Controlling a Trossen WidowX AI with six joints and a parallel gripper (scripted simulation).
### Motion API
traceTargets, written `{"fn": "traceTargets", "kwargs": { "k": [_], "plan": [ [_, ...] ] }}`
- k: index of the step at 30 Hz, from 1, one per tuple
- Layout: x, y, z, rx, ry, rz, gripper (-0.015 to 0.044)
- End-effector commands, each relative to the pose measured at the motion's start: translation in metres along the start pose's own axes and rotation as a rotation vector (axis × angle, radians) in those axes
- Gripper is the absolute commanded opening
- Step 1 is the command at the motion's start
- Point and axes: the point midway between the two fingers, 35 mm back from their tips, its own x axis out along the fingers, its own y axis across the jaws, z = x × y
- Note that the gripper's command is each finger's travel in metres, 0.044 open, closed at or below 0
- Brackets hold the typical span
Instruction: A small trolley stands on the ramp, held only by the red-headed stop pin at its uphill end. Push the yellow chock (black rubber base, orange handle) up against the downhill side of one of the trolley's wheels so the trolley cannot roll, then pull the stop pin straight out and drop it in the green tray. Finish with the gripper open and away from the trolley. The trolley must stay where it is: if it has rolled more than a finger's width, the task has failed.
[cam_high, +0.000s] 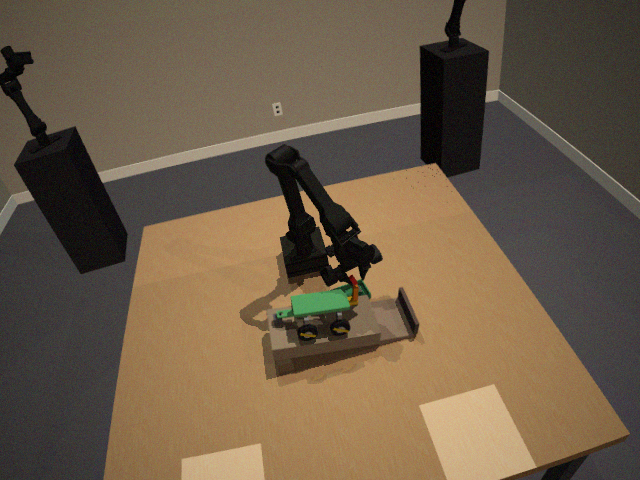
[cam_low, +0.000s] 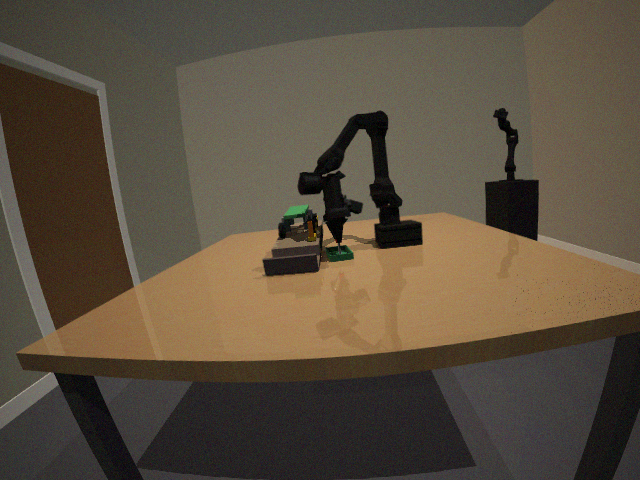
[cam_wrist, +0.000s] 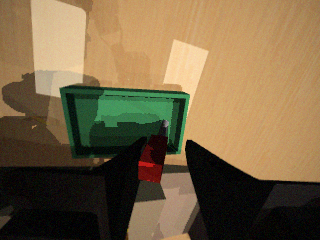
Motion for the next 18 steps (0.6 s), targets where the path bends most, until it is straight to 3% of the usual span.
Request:
{"fn": "traceTargets", "kwargs": {
  "k": [1, 18],
  "plan": [
    [0.000, 0.002, 0.000, -0.003, -0.001, -0.005, 0.0190],
    [0.003, 0.014, 0.000, -0.003, -0.001, -0.004, 0.0190]
  ]
}}
